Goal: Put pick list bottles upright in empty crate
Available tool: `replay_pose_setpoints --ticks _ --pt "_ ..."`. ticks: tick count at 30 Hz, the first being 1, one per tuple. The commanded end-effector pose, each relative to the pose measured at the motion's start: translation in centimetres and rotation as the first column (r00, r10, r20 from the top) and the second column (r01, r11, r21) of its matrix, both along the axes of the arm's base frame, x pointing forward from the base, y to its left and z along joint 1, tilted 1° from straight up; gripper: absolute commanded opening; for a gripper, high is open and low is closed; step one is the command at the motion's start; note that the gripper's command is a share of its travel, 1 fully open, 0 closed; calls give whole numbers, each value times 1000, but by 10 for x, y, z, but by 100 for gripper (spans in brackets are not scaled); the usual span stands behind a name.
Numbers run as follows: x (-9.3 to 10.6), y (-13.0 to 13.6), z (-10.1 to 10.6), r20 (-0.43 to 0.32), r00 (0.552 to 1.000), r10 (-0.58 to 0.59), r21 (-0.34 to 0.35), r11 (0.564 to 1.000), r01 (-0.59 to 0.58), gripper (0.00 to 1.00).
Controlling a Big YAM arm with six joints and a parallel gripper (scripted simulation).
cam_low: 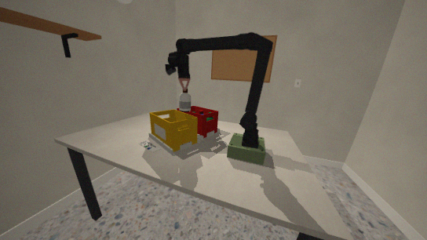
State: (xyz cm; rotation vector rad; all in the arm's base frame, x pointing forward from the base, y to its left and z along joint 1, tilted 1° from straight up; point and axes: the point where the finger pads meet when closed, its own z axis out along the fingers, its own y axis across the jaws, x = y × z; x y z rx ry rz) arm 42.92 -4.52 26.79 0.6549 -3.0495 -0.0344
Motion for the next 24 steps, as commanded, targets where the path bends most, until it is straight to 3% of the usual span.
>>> replay_pose_setpoints --ticks 1,19,20,22,24 --pt "-4 7 28 72 997 -15 -8 1000 16 0" --pt "-20 33 24 63 998 -15 -6 1000 16 0" --pt "-14 33 38 98 995 -18 -7 1000 19 0" --pt "-24 38 23 61 998 -15 -6 1000 16 0" --pt "-26 42 23 58 998 -15 -5 1000 15 0"
